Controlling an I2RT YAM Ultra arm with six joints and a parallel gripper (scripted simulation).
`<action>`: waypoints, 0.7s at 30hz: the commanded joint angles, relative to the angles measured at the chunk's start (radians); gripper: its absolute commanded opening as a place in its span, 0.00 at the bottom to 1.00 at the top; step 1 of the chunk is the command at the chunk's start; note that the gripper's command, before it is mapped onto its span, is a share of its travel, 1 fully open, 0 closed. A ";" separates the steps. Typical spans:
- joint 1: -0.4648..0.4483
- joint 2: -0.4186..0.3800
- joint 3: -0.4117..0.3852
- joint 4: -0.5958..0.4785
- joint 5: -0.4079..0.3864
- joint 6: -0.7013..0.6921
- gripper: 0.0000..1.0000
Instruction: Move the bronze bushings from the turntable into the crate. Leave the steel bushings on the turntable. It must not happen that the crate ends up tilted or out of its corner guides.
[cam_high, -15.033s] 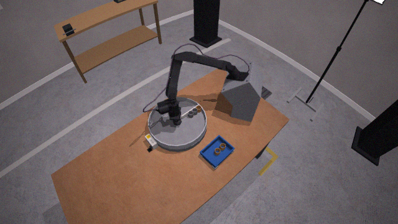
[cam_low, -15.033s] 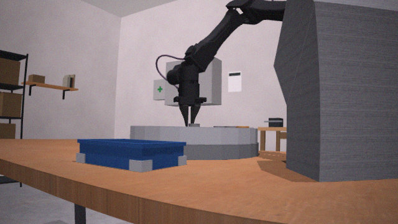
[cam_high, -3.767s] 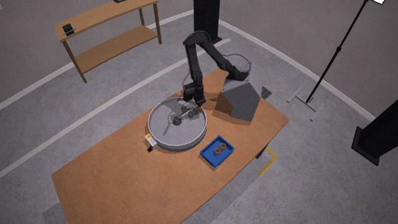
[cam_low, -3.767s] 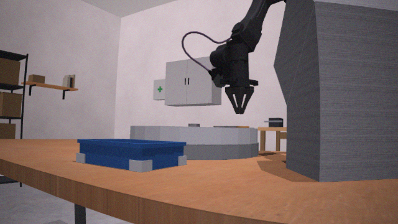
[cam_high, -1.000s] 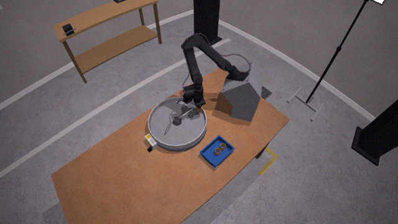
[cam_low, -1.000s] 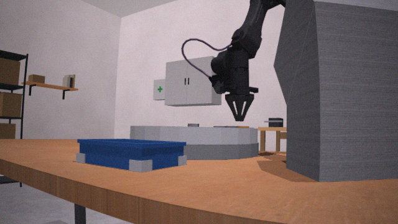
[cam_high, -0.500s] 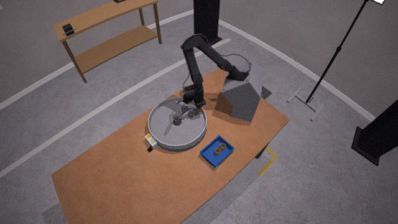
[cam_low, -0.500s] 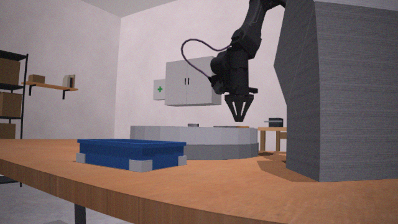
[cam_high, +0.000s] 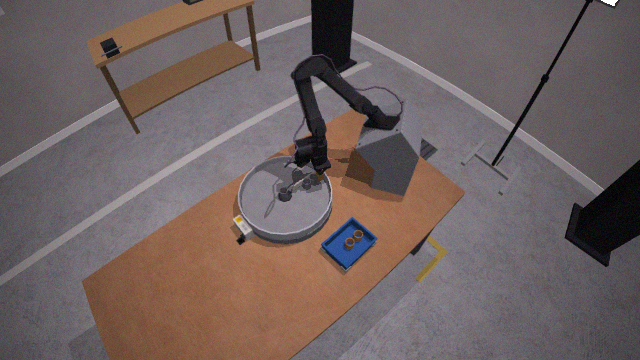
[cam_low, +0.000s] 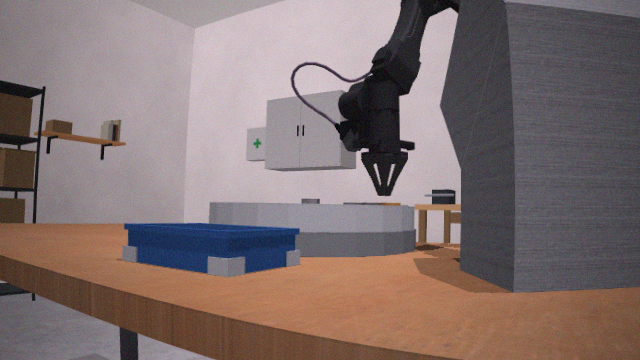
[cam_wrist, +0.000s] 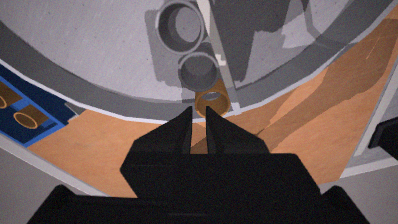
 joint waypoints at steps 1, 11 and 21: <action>0.020 -0.007 -0.013 0.019 0.003 0.007 0.15; 0.020 -0.007 -0.013 0.019 0.003 0.007 0.15; 0.021 -0.008 -0.011 0.024 0.004 0.008 0.15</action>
